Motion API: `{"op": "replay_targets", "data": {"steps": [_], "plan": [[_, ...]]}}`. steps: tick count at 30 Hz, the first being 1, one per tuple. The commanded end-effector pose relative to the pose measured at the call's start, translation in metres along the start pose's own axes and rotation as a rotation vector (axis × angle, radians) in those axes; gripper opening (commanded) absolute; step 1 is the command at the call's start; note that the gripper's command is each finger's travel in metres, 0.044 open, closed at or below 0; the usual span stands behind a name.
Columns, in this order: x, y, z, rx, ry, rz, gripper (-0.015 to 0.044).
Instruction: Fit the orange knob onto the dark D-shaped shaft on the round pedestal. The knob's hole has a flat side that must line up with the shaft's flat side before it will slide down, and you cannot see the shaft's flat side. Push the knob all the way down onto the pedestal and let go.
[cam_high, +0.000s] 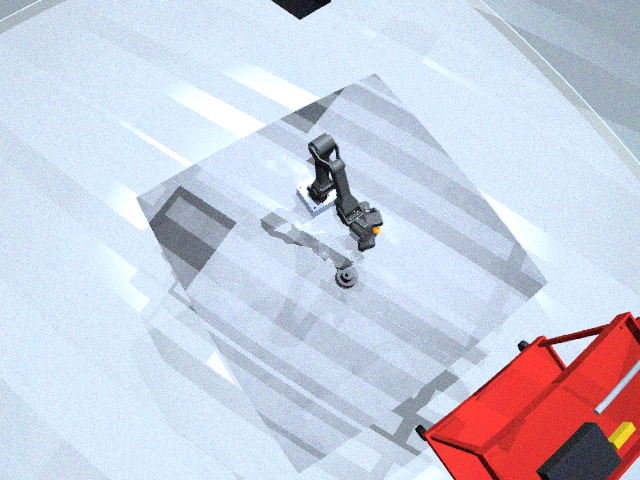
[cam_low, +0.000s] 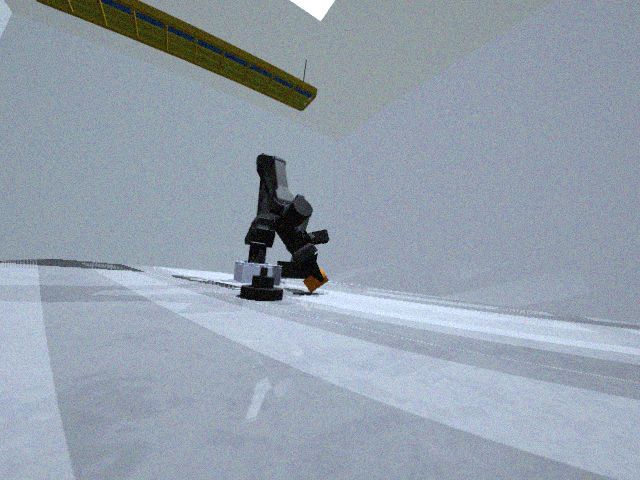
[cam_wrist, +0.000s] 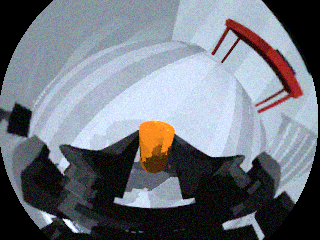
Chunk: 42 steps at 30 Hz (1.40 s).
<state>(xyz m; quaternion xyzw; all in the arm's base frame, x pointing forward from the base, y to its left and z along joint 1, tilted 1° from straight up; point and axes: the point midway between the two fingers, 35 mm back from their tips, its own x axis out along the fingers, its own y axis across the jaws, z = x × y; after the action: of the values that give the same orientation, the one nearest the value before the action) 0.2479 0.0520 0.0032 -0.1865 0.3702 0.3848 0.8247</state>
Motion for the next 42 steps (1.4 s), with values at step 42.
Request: {"op": "replay_targets", "data": {"steps": [42], "plan": [[-0.018, 0.003, -0.039, 0.002, -0.629, 0.008, 0.0233]]}}
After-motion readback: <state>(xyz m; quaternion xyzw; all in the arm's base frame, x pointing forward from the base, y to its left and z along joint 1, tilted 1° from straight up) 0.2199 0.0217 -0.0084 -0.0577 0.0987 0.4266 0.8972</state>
